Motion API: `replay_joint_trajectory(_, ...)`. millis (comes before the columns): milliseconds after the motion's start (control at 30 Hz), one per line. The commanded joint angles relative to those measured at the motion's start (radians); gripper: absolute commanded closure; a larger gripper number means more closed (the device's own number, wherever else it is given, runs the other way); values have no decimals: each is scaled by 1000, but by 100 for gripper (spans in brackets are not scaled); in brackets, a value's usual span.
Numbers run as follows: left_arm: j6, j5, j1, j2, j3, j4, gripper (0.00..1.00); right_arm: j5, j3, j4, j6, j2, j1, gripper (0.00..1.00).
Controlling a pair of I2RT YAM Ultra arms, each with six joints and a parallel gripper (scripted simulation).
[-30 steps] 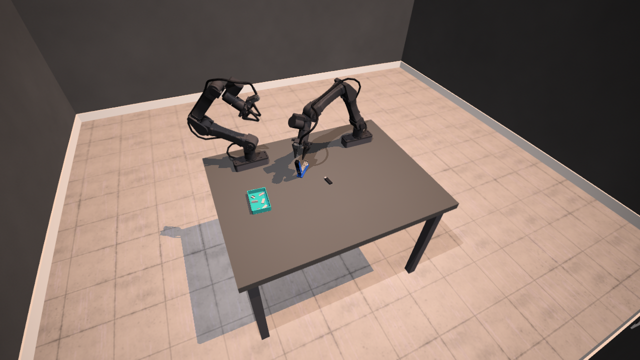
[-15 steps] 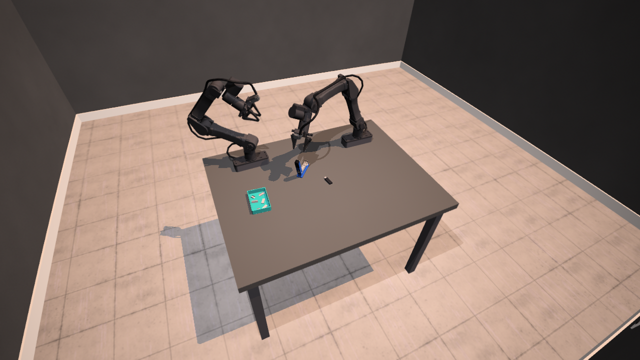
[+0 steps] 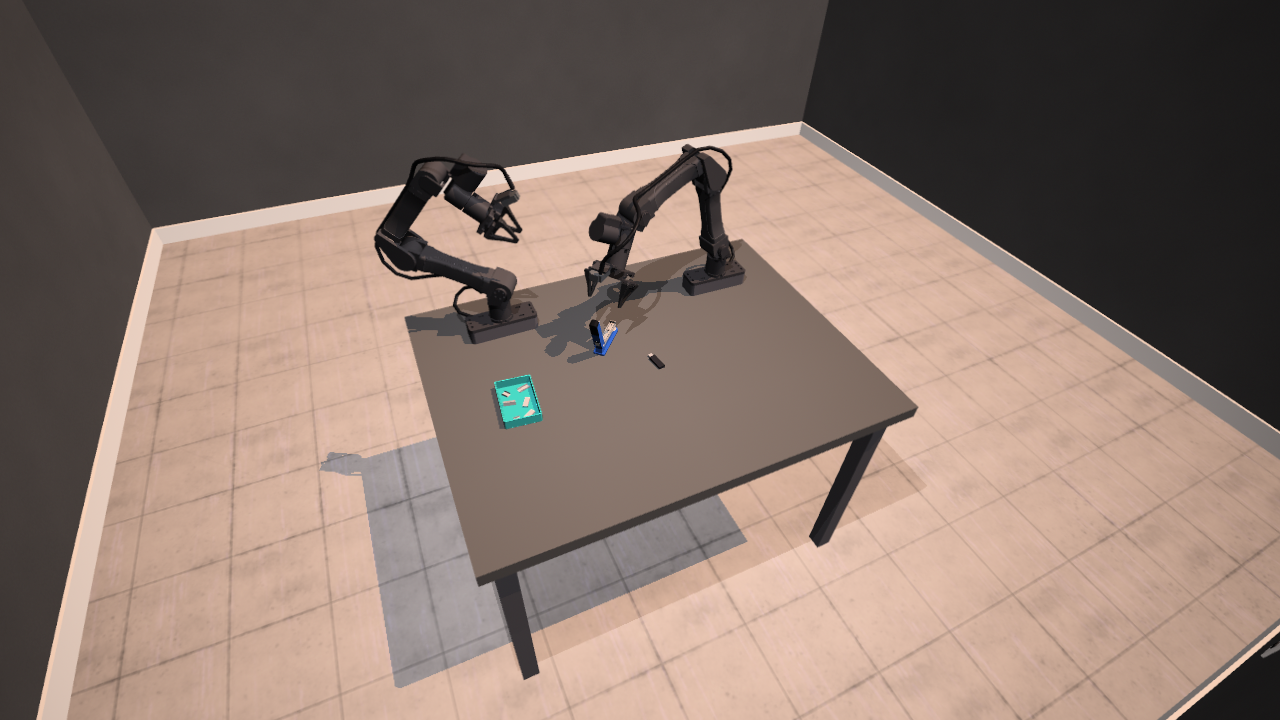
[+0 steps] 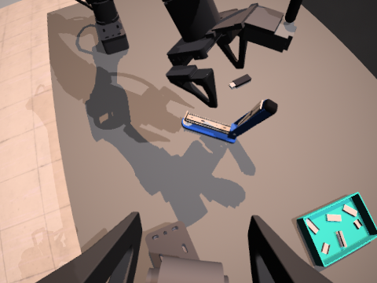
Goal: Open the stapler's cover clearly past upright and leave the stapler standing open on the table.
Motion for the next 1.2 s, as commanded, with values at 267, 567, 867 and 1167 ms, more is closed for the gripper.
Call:
replay_joint_trajectory(267, 279, 166, 35, -161, -257, 104, 0, -1, 18, -9, 6, 2, -3, 44)
replay_joint_trajectory(567, 390, 235, 66, -189, -312, 128, 0, -1, 18, -9, 6, 2, -3, 44)
replay_joint_trajectory(867, 382, 229, 70, -195, -315, 129, 0, -1, 18, -9, 6, 2, -3, 44)
replay_joint_trajectory(1167, 382, 230, 64, -185, -312, 117, 0, -1, 18, -9, 6, 2, -3, 44)
